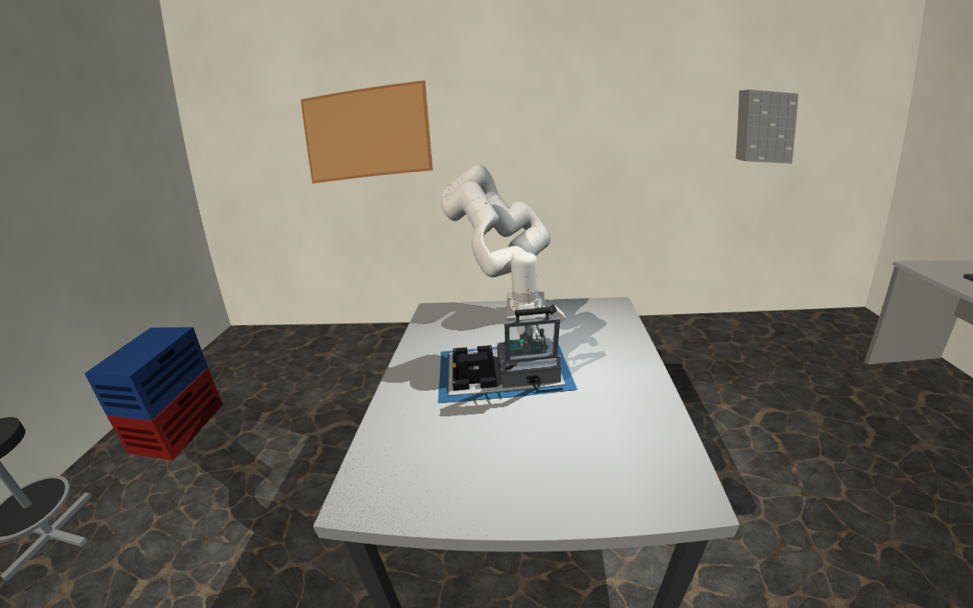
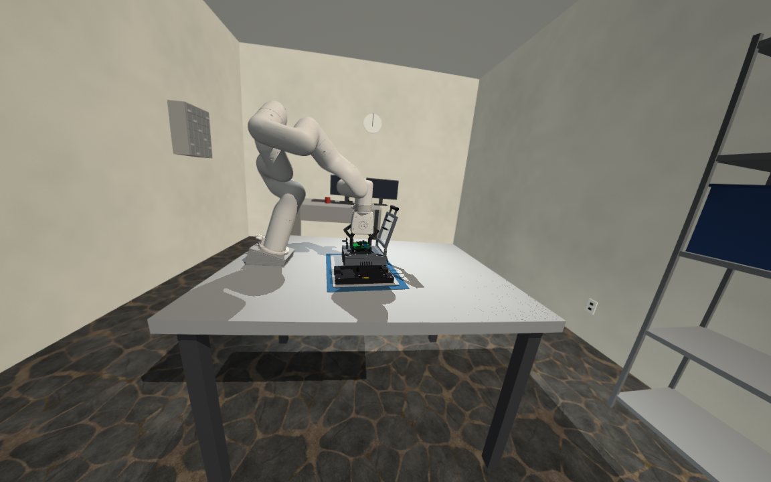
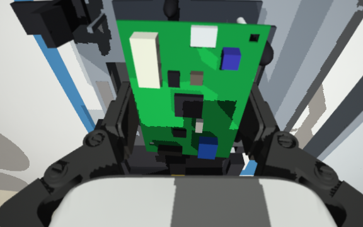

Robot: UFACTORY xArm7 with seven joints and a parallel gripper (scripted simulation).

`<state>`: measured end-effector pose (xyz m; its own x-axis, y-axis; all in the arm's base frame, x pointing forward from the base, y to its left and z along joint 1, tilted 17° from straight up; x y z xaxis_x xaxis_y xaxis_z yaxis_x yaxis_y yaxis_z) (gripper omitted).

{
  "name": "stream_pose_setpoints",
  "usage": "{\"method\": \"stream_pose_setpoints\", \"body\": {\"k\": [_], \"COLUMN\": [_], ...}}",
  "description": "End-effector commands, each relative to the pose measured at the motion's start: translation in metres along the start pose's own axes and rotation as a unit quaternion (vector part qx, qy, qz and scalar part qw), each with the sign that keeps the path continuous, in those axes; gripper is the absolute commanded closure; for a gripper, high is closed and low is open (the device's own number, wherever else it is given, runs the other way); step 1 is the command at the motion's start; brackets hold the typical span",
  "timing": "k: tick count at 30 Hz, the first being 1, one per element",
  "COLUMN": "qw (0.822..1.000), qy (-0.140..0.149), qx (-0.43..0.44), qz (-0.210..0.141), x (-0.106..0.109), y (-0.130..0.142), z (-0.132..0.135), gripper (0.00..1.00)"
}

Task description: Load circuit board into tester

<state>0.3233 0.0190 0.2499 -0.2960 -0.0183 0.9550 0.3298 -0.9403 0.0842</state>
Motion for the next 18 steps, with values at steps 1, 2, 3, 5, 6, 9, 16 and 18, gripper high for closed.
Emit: {"method": "stream_pose_setpoints", "body": {"k": [1,2,3,5,6,9,16,18], "qw": [1.0,1.0,1.0,1.0,1.0,1.0,1.0,1.0], "qy": [0.001,0.001,0.001,0.001,0.001,0.001,0.001,0.001], "qx": [0.0,-0.001,-0.001,-0.002,-0.002,-0.002,-0.002,-0.002], "qz": [0.0,0.0,0.0,0.0,0.0,0.0,0.0,0.0], "x": [0.0008,0.0008,0.0008,0.0008,0.0008,0.0007,-0.0001,-0.0008], "y": [0.0002,0.0002,0.0002,0.0002,0.0002,0.0002,0.0002,0.0001], "z": [0.0008,0.0008,0.0008,0.0008,0.0008,0.0008,0.0002,-0.0002], "gripper": [0.21,0.21,0.21,0.21,0.21,0.21,0.21,0.21]}}
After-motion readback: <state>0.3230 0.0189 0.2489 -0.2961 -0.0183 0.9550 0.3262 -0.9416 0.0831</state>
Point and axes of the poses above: the point where the finger pads meet when closed, its own x axis back along the fingers, its own z axis across the jaws, y = z × x, the point moved 10 cm from there along x, back along the fingers, and after that the axes turned 9 degrees about x, right-handed, at the moved point
